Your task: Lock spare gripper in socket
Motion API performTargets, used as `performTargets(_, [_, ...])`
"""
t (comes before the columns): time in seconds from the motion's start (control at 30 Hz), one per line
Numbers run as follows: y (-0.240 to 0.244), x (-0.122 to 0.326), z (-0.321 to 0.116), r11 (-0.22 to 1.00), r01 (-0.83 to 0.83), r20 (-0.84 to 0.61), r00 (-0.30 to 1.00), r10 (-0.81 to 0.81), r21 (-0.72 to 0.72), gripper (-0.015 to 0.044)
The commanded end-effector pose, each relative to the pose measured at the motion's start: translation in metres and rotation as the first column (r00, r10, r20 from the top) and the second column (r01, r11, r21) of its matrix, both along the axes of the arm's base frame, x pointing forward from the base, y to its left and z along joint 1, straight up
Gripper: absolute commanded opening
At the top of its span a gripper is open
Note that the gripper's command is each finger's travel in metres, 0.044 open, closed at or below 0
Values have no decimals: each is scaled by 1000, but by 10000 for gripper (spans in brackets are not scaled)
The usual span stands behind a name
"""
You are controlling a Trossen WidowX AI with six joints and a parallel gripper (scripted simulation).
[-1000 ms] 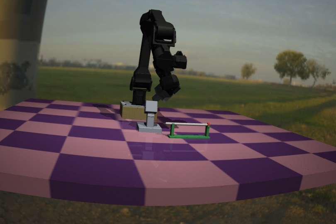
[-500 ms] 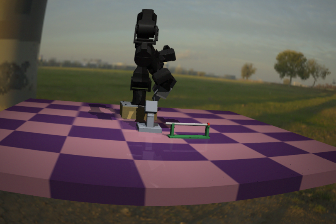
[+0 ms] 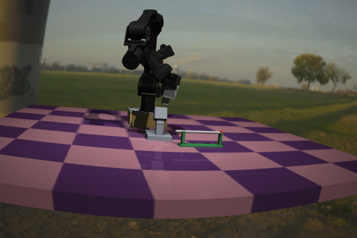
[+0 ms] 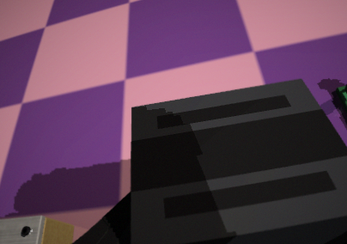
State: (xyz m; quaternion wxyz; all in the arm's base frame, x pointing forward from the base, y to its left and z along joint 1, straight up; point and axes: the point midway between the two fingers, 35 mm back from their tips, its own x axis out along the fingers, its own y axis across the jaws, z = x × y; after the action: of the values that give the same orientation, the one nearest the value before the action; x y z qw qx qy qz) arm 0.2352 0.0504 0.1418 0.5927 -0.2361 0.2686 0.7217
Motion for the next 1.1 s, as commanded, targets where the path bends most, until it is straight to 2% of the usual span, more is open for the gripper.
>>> performTargets(0.0, [-5, 1, 7, 998, 24, 58, 998, -28, 58, 0])
performTargets(0.6, [-37, 11, 27, 967, 108, 317, 931, -179, 230, 0])
performTargets(0.8, [-37, 12, 26, 967, 105, 323, 929, -179, 231, 0])
performTargets(1.07, [-34, 19, 13, 972, 44, 401, 906, -136, 230, 0])
